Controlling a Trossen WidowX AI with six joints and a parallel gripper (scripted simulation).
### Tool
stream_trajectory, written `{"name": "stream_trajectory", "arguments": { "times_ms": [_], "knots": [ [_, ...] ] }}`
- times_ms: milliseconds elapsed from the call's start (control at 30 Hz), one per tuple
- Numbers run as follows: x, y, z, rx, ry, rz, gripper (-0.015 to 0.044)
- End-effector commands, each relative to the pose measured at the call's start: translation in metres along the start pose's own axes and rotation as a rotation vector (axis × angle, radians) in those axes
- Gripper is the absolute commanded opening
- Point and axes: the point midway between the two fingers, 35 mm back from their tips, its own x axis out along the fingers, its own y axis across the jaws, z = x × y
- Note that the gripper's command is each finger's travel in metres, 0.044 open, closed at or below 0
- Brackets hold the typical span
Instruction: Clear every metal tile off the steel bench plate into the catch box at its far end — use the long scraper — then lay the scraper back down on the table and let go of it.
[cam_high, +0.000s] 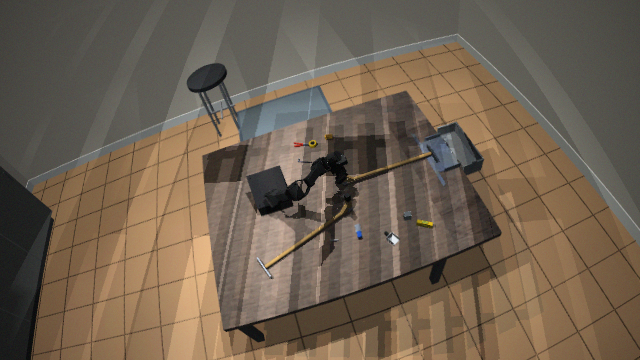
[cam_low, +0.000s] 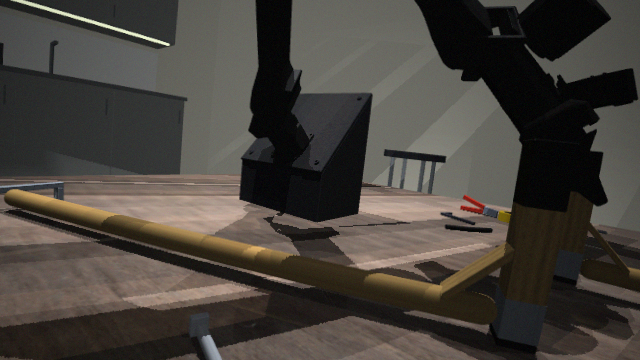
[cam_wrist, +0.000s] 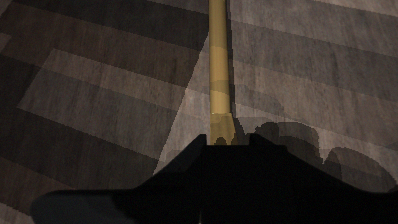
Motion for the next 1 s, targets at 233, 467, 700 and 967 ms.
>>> {"name": "stream_trajectory", "arguments": {
  "times_ms": [233, 467, 700, 967],
  "knots": [
    [-0.012, -0.004, -0.006, 0.012, -0.014, -0.006, 0.0],
    [-0.016, -0.004, -0.013, 0.012, -0.015, -0.006, 0.0],
    [-0.021, -0.005, -0.02, 0.011, -0.015, -0.005, 0.0],
    [-0.026, -0.006, -0.029, 0.011, -0.016, -0.005, 0.0]
  ]
}}
